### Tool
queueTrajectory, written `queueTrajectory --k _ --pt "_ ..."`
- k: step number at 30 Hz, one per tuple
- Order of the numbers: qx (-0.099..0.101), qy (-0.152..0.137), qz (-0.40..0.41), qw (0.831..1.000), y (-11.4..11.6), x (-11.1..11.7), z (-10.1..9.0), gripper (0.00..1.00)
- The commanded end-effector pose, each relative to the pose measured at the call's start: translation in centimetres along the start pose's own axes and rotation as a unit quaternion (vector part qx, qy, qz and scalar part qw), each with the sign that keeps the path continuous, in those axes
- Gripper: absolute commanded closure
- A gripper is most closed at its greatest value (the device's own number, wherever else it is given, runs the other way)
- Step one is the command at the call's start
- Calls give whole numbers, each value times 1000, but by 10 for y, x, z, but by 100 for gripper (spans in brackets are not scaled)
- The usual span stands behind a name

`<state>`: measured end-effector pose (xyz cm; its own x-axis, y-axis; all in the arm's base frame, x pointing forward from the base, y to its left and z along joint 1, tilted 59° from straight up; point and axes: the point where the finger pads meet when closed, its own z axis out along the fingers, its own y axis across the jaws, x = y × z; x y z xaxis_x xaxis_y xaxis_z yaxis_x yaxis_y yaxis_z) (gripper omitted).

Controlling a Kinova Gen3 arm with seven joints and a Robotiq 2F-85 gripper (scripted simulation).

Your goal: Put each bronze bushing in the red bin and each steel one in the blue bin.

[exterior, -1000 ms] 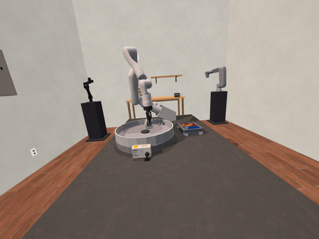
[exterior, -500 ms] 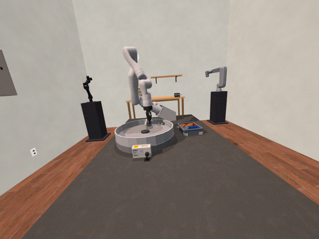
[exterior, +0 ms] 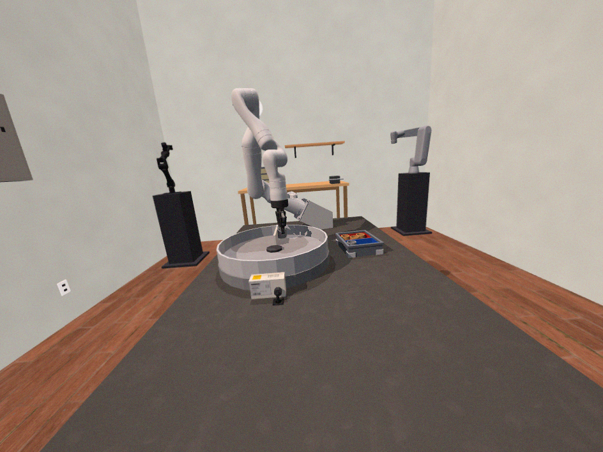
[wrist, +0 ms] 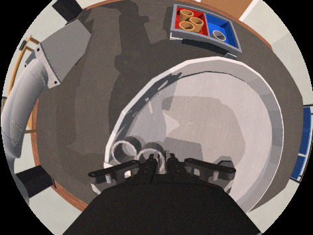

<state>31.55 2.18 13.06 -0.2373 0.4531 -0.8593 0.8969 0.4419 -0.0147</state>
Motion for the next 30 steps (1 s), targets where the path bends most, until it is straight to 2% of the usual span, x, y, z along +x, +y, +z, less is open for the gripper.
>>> queueTrajectory --k 1,30 --pt "-1 0 0 1000 1 0 -2 100" --pt "0 0 0 1000 1 0 -10 100"
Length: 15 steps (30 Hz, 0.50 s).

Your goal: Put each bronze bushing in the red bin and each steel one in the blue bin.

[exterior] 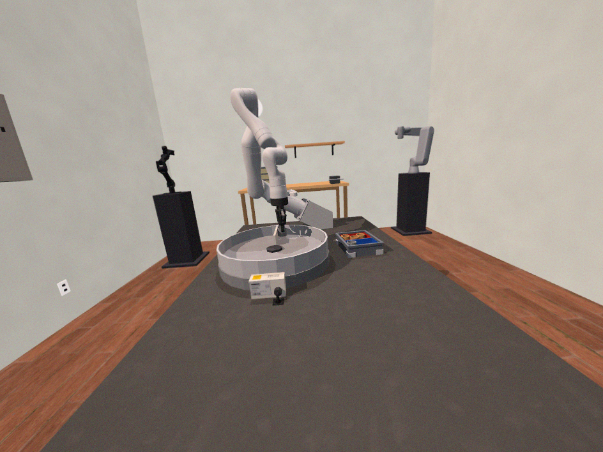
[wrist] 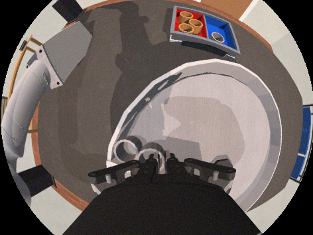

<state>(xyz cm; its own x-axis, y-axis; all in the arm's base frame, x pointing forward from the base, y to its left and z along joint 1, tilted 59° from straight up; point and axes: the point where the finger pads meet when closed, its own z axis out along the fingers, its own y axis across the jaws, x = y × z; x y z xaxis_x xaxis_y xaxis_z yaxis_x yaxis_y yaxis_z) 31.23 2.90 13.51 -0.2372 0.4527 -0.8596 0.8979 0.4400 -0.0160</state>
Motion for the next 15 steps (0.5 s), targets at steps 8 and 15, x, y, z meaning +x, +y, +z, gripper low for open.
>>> queueTrajectory --k 8,15 --pt "-1 0 0 1000 0 0 -3 100" --pt "-1 0 0 1000 0 0 -6 100"
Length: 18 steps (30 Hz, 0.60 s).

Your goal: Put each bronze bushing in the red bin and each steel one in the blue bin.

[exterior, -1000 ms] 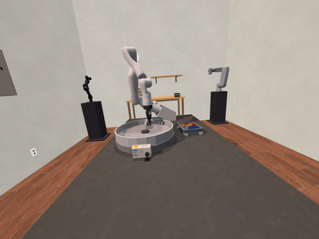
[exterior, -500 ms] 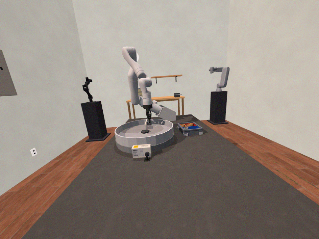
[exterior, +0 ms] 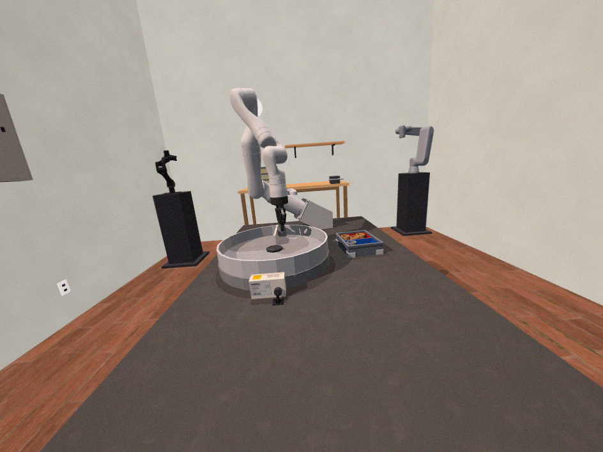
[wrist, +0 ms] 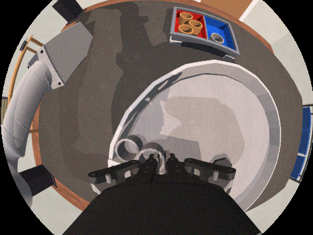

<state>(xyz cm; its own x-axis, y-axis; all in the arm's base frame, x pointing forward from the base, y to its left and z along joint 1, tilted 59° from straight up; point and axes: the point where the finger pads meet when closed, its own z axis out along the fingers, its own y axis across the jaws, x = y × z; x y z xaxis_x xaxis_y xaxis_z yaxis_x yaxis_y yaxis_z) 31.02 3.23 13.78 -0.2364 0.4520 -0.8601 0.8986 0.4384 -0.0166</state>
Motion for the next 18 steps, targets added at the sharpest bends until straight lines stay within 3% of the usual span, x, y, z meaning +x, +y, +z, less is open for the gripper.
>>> queueTrajectory --k 1,18 --pt "-2 1 0 1000 1 1 -2 100" --pt "-2 1 0 1000 1 1 -6 100"
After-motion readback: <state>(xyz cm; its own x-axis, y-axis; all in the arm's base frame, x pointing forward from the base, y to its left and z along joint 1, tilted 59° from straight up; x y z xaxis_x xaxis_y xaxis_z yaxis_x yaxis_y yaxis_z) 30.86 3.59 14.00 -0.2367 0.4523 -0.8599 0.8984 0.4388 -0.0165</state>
